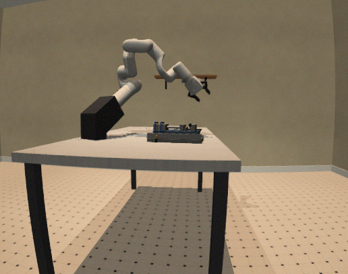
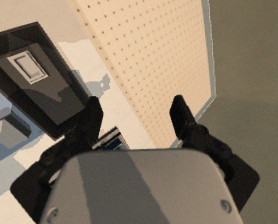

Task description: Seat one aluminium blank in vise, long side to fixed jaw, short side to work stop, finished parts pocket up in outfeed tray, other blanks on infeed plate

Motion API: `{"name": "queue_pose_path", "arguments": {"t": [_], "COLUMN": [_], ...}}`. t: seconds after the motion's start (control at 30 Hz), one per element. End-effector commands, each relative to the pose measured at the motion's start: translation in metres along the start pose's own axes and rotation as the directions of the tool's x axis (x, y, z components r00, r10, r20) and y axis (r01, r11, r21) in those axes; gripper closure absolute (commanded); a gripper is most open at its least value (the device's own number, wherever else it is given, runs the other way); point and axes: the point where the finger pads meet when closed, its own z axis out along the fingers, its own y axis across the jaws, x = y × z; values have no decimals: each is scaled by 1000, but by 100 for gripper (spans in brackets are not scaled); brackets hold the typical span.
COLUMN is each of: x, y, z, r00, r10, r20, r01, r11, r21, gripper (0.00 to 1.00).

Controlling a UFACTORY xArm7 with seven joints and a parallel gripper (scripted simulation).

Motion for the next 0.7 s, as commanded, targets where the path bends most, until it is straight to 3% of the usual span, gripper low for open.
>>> {"name": "queue_pose_path", "arguments": {"t": [0.0,0.57,0.67], "x": [1,1,21], "y": [2,2,-10], "z": [-1,-1,-9], "r00": [1000,1000,999], "r10": [-1,-2,-44], "r20": [0,-1,-16], "r01": [1,2,44], "r11": [1000,1000,999], "r21": [-4,-3,29], "gripper": [0,0,0]}}
